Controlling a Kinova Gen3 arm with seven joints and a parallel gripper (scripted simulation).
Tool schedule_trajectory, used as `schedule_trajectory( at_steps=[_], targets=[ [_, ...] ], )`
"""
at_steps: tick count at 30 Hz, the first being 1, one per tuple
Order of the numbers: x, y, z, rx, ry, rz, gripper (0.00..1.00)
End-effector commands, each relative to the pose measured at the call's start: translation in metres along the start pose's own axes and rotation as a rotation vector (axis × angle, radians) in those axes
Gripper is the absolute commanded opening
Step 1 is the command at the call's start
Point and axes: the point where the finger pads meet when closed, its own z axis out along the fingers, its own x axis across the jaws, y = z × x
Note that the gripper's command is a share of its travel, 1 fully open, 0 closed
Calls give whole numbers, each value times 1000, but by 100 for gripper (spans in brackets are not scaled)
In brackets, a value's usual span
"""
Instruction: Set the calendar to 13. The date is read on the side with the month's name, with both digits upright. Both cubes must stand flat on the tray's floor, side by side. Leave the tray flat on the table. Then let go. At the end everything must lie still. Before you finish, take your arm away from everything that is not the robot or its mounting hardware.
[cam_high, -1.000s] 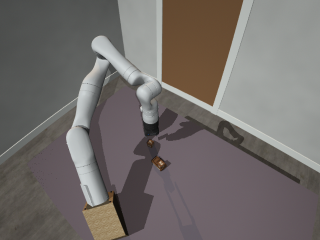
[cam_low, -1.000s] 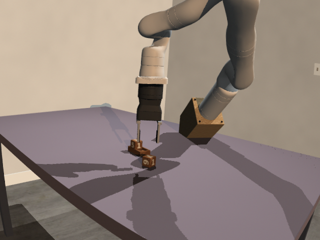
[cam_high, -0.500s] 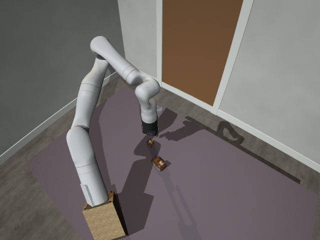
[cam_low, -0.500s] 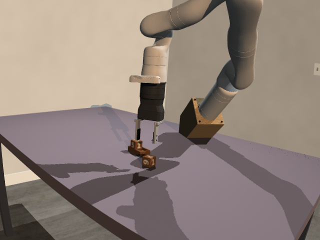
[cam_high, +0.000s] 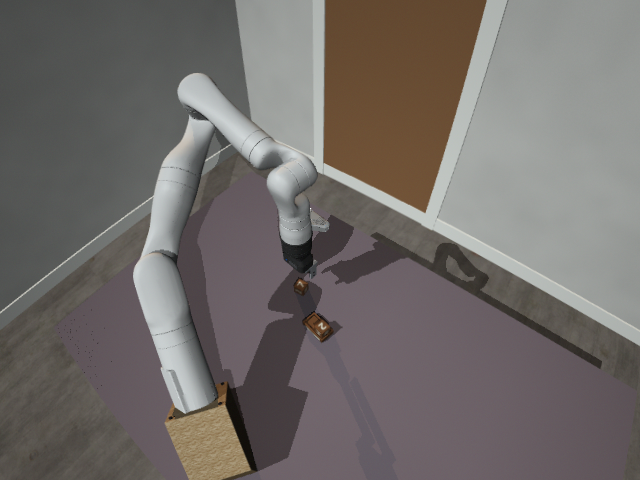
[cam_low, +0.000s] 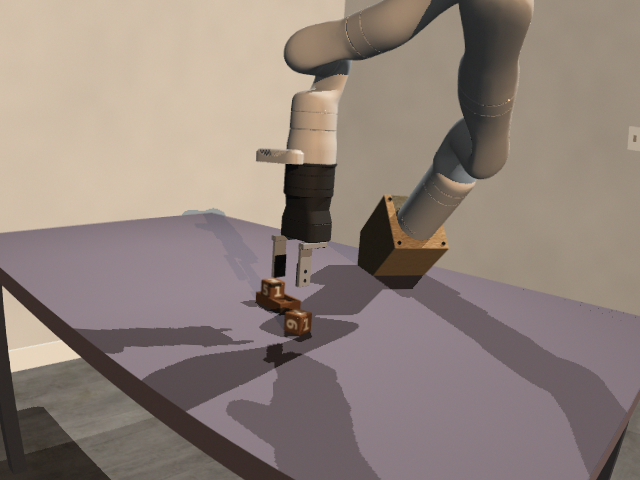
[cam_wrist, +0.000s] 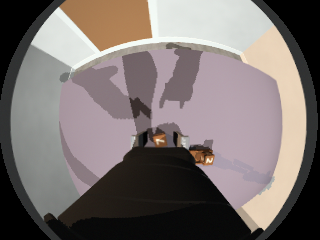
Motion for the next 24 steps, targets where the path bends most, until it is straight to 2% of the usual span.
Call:
schedule_trajectory(
  at_steps=[1,9,11,24],
  targets=[
    [-1,0,0,-3,1,67,100],
    [1,3,-1,-2,1,344,100],
    [1,3,-1,-2,1,344,100],
    [3,9,-3,0,0,741,100]
  ],
)
